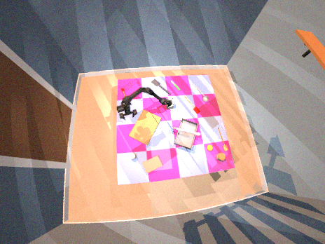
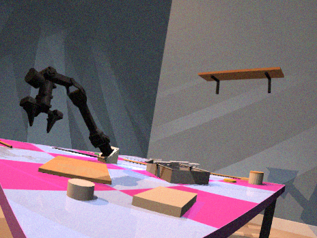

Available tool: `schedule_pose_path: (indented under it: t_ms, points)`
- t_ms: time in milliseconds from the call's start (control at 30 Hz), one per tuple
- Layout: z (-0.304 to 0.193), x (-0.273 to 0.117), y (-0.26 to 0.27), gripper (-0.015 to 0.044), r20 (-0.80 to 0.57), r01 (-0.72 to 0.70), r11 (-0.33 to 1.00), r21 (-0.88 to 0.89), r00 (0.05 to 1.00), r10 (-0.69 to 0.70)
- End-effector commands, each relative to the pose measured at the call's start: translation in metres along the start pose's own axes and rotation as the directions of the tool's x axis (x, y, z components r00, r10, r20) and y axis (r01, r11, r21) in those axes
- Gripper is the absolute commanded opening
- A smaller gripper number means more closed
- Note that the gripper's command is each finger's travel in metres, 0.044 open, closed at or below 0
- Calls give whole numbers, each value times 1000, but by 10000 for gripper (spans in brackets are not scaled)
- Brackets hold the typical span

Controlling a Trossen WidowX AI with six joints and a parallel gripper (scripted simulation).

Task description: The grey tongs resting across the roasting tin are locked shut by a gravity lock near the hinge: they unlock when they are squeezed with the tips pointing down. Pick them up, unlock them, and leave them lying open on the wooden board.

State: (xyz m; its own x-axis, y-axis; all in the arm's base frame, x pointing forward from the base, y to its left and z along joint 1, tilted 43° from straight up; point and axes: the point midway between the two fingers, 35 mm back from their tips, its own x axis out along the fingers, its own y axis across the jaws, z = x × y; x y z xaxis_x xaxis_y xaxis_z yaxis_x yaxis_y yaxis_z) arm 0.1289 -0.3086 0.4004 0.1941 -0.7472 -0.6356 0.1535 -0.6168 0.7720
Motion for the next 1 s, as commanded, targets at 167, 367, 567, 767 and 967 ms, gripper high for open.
schedule_pose_path:
  t_ms: [167,367,567,767,967]
  points:
    - [-41,34,-19,260,-15,91,996,-6,996,-91]
    - [-112,75,-65,260,-4,211,976,-47,977,-212]
    - [-182,98,-129,260,51,293,949,-115,956,-289]
    - [-240,103,-203,260,118,320,926,-203,946,-301]
    - [-284,90,-284,260,163,286,908,-306,956,-246]
